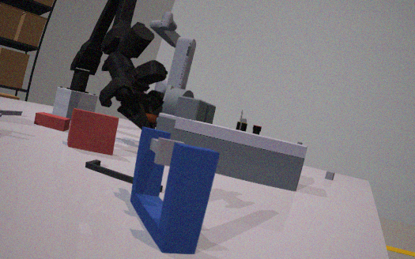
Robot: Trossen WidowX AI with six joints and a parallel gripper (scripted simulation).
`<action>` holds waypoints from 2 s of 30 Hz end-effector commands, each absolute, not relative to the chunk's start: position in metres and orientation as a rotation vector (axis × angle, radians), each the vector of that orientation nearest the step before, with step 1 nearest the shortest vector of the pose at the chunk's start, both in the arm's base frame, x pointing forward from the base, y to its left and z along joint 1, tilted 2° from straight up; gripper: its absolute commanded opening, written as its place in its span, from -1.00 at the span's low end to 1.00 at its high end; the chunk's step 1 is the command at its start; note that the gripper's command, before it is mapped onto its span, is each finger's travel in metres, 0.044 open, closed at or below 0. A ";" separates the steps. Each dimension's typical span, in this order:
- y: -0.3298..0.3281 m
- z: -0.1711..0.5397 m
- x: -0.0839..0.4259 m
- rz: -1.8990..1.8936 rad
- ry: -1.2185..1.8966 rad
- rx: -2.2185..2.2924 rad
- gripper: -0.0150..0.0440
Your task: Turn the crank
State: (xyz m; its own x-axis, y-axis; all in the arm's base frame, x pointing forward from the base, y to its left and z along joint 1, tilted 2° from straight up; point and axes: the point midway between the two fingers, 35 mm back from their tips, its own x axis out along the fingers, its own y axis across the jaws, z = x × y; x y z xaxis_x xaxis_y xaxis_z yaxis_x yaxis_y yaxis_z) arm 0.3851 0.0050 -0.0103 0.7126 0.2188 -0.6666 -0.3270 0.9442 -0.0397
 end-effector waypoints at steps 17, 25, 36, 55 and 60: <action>0.015 -0.011 0.382 0.328 0.724 -0.155 -0.49; 0.015 -0.011 0.382 0.328 0.724 -0.154 -0.49; 0.017 -0.010 0.381 0.328 0.724 -0.154 -0.49; 0.024 -0.007 0.379 0.328 0.724 -0.154 -0.49; 0.027 -0.005 0.377 0.328 0.724 -0.153 -0.49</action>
